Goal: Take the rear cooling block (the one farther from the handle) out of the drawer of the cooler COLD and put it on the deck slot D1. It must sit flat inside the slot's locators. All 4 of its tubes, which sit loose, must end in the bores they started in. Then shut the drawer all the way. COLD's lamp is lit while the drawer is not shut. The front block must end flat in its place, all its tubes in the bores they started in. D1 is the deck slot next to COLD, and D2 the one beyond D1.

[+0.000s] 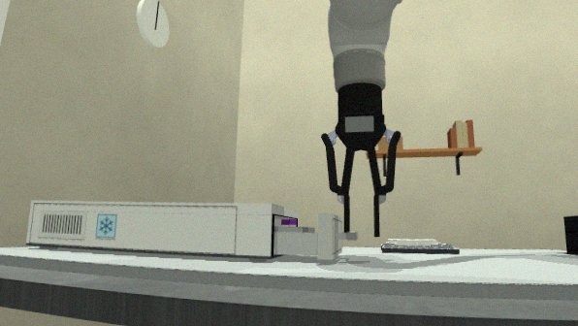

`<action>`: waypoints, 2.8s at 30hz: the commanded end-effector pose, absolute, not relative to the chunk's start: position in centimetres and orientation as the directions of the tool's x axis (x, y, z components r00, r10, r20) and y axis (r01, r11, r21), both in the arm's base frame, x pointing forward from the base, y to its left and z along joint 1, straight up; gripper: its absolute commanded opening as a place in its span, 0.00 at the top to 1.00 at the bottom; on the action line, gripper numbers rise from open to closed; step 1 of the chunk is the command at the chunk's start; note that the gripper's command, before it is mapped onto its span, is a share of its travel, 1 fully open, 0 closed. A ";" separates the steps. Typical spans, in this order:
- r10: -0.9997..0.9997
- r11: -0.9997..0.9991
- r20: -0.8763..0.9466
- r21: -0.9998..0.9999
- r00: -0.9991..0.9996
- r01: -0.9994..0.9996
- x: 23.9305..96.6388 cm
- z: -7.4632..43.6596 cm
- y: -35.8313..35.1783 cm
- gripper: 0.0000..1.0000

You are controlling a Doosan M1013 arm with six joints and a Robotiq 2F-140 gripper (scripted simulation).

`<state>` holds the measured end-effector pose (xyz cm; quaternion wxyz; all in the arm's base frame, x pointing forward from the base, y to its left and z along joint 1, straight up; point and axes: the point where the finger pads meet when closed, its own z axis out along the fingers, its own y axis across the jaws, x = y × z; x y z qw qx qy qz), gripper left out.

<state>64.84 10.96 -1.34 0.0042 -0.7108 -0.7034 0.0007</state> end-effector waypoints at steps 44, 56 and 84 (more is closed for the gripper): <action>1.000 -0.011 0.005 -0.006 0.011 1.000 59.7 -1.2 11.0 0.66; 1.000 -0.011 0.005 -0.006 0.011 1.000 58.4 -1.2 11.0 0.66; 1.000 -0.011 0.005 -0.006 0.011 1.000 55.0 -1.2 11.1 0.66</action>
